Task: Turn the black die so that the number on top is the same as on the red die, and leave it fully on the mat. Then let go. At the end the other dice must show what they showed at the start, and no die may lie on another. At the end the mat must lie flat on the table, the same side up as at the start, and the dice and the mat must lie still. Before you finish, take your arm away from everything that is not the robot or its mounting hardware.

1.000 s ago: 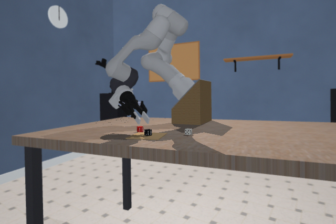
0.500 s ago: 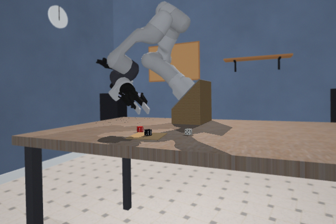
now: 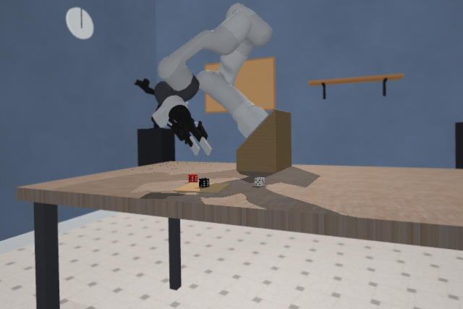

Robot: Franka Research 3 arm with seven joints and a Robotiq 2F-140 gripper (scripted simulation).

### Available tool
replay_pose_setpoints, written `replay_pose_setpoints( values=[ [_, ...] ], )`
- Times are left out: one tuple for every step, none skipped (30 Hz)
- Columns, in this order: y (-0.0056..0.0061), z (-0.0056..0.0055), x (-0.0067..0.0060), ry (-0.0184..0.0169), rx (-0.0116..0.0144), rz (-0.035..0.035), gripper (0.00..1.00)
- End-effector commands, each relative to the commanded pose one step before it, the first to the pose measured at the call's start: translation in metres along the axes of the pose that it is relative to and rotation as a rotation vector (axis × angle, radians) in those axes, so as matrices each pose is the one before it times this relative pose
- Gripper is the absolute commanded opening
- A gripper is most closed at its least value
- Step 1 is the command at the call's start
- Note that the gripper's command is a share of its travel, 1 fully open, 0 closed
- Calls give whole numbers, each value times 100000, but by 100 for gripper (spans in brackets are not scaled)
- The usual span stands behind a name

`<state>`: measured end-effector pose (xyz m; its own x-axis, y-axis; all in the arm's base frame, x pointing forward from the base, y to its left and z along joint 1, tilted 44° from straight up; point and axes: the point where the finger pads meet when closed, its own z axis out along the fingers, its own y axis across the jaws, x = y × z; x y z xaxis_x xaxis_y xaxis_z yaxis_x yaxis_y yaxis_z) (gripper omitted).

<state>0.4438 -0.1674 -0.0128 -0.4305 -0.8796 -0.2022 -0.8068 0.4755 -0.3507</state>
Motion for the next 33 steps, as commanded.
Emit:
replay_pose_setpoints(
  values=[
    [-703,-138,406,13230,2151,9621,25],
    [320,165,-188,1839,-1040,213,25],
    [87,46,-57,637,-274,52,25],
    [94,51,-68,812,-290,52,25],
    [69,39,-57,725,-204,35,25],
    [150,106,-179,2611,-418,50,25],
    [-11,27,-102,1820,105,-19,25],
    [-219,-30,-138,2917,833,-80,25],
    [-253,-61,-72,1730,894,-55,25],
    [0,0,0,0,0,0,25],
    [0,0,0,0,0,0,25],
    [-521,230,-427,3020,1763,88,25],
    [-233,129,-332,3131,695,94,25],
    [1,-29,-156,2589,-118,-6,25],
    [33,-30,-31,816,-149,-22,25],
    [212,-161,-55,2681,-838,-152,25],
    [98,-68,-3,830,-364,-75,25],
    [-40,20,-113,2278,-51,-77,25],
    [4,-8,-88,1764,-123,-59,25],
    [36,-27,-87,1752,-195,-60,25],
    [-26,2,-138,1971,26,-4,25],
    [4,-21,-142,1951,-21,2,25],
    [34,-44,-146,1946,-69,7,25],
    [20,-22,-53,699,-37,3,25],
    [-61,10,-175,2843,56,-17,25],
    [-9,-20,-132,1982,-8,-5,25],
    [0,0,0,0,0,0,25],
    [0,0,0,0,0,0,25],
    [18,-38,-129,1843,-44,-1,25],
    [-6,-72,-383,5386,-4,0,25],
    [23,-32,-75,979,-30,1,25],
    [-37,-29,-175,2750,35,-2,25],
    [4,-36,-112,1638,-10,0,25]
  ],
)
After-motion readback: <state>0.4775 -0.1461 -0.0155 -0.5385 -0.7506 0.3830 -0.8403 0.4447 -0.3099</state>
